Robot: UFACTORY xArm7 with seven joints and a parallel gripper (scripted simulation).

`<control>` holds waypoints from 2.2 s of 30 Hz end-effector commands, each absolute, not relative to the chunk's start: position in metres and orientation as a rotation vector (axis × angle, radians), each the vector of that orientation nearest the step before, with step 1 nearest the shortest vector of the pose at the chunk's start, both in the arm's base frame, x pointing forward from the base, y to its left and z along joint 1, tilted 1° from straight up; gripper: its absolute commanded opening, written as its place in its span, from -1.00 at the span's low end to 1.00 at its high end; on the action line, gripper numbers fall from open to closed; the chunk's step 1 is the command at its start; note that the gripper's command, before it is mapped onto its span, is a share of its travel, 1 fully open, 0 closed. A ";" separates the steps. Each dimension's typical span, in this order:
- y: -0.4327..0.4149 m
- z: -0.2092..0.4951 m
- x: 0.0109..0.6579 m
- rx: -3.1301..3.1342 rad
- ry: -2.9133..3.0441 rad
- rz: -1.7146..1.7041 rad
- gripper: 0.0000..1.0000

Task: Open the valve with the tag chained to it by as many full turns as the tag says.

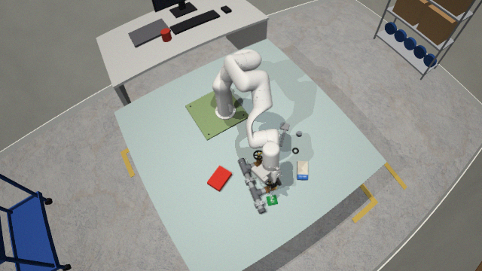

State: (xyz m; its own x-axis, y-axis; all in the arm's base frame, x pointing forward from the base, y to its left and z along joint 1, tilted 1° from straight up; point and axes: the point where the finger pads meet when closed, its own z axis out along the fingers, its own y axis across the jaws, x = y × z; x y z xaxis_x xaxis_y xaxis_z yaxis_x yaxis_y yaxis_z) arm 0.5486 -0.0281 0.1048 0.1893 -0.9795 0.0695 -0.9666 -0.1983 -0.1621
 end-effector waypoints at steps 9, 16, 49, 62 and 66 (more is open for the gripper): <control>-0.028 0.107 0.550 -2.638 1.572 -0.264 -1.00; -0.028 0.107 0.550 -2.882 1.138 -0.278 -1.00; -0.028 0.107 0.550 -3.141 -0.872 -0.265 -1.00; -0.028 0.107 0.550 -2.864 -1.654 -0.213 -1.00; -0.028 0.107 0.550 -2.730 -1.877 -0.194 -1.00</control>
